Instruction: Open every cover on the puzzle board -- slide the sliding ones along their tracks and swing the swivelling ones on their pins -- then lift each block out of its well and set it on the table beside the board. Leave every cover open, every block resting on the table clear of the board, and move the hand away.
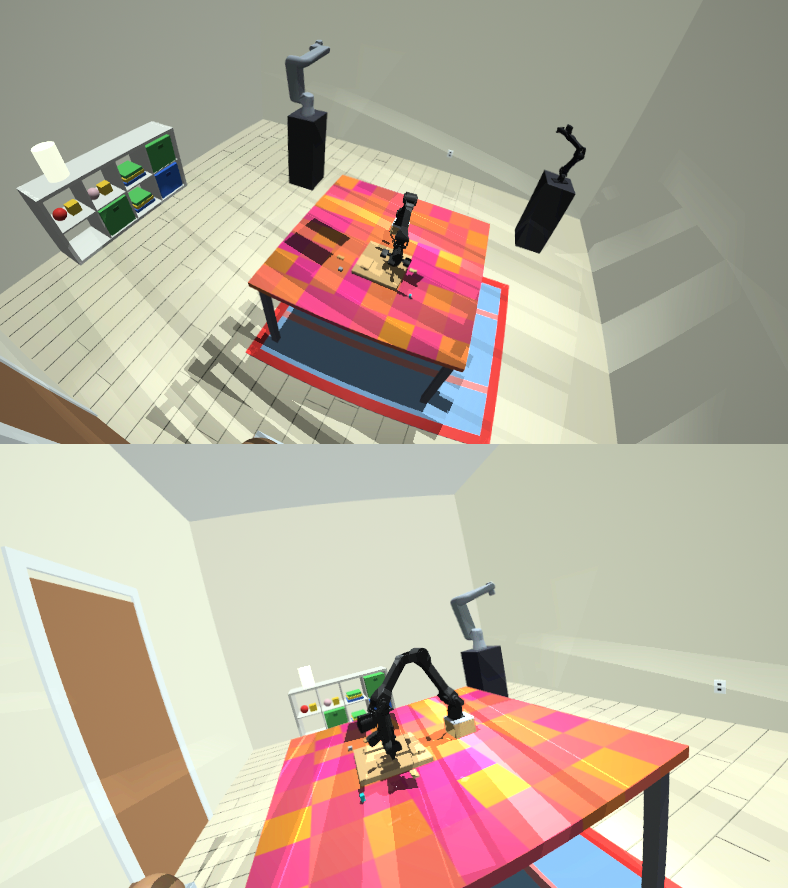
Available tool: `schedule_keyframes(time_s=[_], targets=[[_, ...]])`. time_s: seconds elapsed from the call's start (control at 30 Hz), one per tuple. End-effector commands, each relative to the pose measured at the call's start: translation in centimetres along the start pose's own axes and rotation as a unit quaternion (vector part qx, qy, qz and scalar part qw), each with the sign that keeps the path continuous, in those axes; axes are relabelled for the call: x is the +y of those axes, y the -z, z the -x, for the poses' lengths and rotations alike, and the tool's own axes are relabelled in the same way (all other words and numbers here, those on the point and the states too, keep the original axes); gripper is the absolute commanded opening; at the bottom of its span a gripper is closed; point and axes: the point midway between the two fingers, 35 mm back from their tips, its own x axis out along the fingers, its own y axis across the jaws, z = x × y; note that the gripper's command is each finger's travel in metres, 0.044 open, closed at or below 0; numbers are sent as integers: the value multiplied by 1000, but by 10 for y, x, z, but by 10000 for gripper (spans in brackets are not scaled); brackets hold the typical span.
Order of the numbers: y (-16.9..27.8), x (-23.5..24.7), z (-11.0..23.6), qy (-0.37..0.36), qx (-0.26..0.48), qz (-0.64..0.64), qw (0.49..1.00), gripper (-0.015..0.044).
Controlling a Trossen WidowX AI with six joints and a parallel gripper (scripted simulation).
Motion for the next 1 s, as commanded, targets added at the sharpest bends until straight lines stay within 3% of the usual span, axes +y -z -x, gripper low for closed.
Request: schedule_keyframes(time_s=[0.0, 0.97], targets=[[-5, 1, 1, -3, -2, 2, 1000, 0], [-35, 2, 2, -3, -3, 2, 1000, 0]])
